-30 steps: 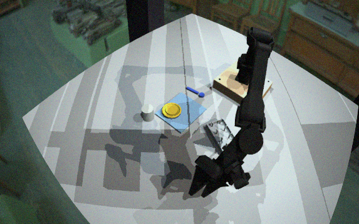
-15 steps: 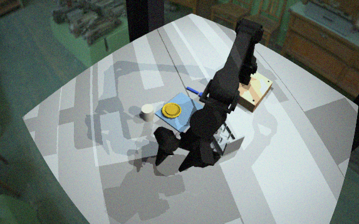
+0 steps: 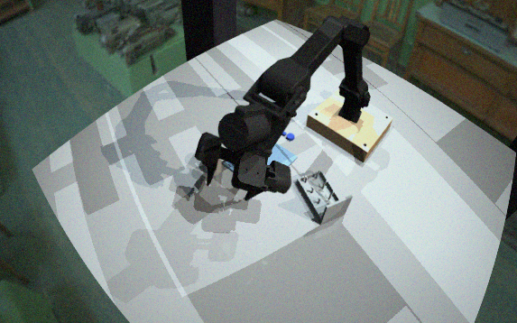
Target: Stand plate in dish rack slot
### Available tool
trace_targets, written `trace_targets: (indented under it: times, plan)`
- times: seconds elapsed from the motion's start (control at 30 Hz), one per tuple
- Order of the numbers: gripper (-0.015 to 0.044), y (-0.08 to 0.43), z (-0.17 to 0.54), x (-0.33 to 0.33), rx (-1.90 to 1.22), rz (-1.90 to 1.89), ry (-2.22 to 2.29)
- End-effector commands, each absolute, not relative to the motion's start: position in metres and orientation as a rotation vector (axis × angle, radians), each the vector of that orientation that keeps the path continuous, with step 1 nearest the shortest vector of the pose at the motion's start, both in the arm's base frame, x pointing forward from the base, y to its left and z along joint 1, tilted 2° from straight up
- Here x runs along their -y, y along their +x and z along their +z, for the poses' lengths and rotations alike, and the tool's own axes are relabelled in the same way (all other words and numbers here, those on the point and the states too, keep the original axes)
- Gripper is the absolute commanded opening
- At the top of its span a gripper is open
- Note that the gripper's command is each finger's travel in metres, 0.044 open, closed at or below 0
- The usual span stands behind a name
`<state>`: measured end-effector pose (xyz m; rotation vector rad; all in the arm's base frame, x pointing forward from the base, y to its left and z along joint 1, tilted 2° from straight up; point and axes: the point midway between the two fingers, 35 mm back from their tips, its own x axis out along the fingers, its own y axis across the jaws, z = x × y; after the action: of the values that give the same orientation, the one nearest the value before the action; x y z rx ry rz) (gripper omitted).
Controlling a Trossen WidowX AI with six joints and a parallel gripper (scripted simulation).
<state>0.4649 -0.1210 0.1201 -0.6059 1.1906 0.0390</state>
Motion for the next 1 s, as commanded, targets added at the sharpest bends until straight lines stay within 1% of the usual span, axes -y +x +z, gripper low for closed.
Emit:
trace_targets:
  times: [0.0, 0.33, 0.67, 0.87, 0.97]
  plan:
    - [0.0400, 0.442, 0.128, 0.138, -1.253, 0.013, -0.491]
    - [0.0400, 0.376, 0.146, 0.169, -1.415, -0.066, -0.190]
    - [0.0400, 0.309, 0.171, 0.183, -1.549, -0.161, 0.134]
    - [0.0400, 0.304, 0.173, 0.183, -1.557, -0.168, 0.157]
    - [0.0400, 0.307, 0.152, 0.186, -1.557, -0.168, 0.157]
